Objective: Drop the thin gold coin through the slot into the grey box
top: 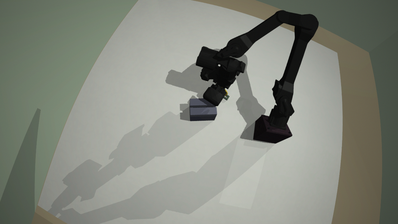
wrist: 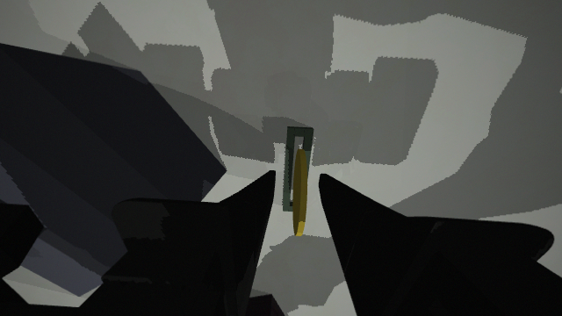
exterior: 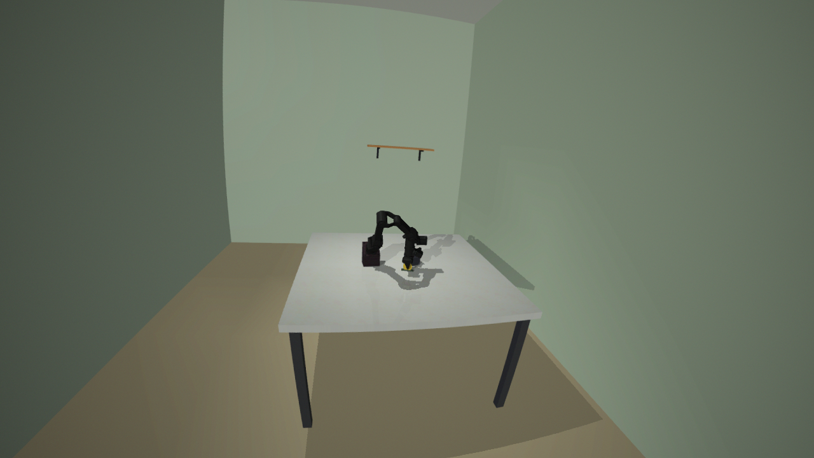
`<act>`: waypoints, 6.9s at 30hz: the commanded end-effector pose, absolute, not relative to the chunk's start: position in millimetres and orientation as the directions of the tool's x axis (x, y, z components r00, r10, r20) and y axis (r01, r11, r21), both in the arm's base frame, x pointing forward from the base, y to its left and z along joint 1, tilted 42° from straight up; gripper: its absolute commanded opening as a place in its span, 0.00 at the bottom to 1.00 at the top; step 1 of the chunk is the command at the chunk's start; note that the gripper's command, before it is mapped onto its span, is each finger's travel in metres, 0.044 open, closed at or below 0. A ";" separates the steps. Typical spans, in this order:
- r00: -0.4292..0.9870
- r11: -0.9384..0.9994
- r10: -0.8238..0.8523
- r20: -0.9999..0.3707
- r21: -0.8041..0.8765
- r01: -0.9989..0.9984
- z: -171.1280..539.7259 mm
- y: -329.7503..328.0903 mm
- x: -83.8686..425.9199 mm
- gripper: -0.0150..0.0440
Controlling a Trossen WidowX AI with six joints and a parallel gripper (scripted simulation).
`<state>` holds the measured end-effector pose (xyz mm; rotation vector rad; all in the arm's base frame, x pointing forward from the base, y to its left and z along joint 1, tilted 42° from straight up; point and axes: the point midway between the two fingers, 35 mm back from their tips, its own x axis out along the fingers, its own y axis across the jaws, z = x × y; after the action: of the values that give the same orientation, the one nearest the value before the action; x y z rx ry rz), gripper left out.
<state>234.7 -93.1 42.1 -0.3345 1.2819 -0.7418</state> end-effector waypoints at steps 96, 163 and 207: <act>0.088 0.688 -0.664 -0.743 -0.652 -0.319 98.5 -24.0 222.7 0.25; 0.091 0.687 -0.665 -0.742 -0.655 -0.315 41.0 45.9 274.9 0.25; 0.093 0.683 -0.666 -0.740 -0.656 -0.322 29.3 34.3 274.3 0.25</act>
<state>274.7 35.9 30.8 -0.8449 1.5051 -0.3081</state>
